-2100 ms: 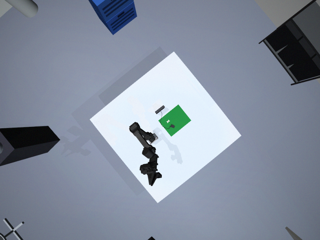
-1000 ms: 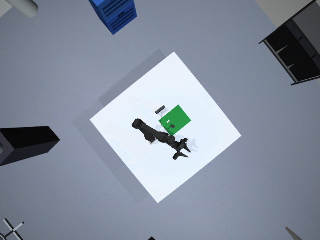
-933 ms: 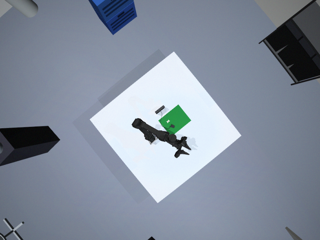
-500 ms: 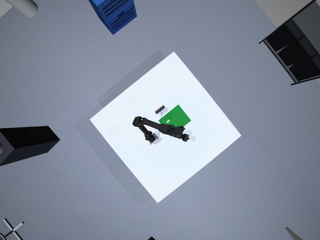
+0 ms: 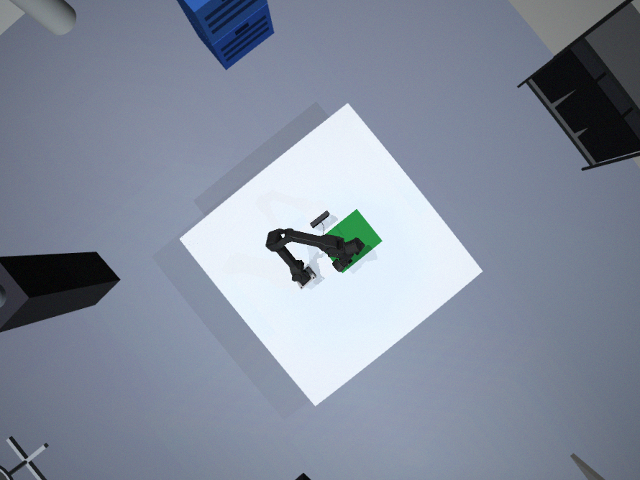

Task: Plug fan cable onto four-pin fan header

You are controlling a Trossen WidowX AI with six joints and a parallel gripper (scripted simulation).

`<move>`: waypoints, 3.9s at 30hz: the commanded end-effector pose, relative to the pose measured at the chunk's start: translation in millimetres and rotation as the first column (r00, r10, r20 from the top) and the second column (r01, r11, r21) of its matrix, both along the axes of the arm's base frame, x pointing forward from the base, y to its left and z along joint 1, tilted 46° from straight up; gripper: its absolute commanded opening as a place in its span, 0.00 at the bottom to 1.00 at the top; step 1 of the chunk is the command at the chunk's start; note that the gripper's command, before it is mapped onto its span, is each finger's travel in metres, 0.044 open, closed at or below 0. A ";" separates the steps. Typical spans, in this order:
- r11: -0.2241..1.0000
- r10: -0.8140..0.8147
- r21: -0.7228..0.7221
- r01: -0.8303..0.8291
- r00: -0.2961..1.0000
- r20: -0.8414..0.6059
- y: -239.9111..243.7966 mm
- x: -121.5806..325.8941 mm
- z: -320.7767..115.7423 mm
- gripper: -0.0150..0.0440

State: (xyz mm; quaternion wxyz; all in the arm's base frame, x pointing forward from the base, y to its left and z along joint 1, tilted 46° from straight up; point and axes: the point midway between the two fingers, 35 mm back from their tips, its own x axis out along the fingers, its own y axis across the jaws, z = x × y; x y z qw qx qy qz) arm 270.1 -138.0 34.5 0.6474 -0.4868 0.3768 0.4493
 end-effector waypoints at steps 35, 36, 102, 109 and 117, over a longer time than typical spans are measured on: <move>0.922 0.382 0.053 -0.384 0.923 0.043 114.6 -4.7 -57.5 0.61; 0.922 0.382 0.053 -0.384 0.923 0.043 115.8 -4.6 -58.6 0.61; 0.928 0.365 0.062 -0.366 0.930 0.035 52.5 -12.8 4.0 0.25; 0.971 0.182 0.165 -0.172 0.982 -0.046 51.4 -12.4 2.9 0.25; 0.964 -0.028 0.256 0.072 0.985 -0.169 50.0 -11.8 1.5 0.25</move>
